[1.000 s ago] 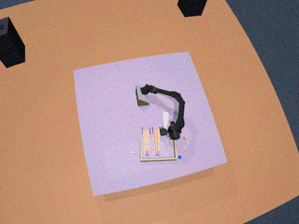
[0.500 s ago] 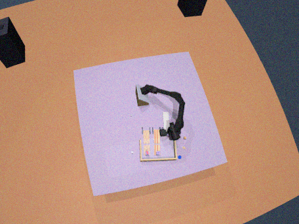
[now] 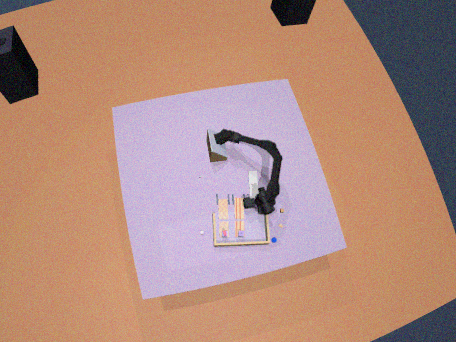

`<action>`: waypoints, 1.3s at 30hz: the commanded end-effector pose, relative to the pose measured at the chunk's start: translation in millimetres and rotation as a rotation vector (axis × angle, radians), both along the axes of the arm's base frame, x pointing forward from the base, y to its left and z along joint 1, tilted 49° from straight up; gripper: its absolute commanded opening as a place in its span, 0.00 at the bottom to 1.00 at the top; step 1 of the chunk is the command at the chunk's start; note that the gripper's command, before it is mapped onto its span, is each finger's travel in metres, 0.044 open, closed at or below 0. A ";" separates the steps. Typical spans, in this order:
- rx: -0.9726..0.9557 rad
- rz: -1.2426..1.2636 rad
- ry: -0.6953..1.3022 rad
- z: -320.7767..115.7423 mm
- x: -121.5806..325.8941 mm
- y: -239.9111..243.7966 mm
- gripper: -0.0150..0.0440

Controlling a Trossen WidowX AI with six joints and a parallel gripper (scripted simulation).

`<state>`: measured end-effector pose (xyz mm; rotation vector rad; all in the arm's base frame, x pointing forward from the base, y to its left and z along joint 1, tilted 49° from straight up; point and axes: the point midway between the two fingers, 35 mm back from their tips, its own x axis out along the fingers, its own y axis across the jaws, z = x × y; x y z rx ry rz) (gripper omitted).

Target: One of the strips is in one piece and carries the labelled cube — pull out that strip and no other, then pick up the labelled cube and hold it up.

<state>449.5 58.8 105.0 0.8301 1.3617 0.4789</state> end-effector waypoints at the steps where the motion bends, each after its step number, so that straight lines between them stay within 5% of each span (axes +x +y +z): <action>1: 0.000 0.000 -0.001 0.4 0.2 -0.2 0.48; 5: 0.000 0.000 -0.001 0.4 0.2 -0.2 0.43; 9: -0.001 0.000 -0.001 0.9 -2.5 -2.1 0.25; 39: -0.002 -0.008 0.011 -2.2 -99.8 -38.9 0.25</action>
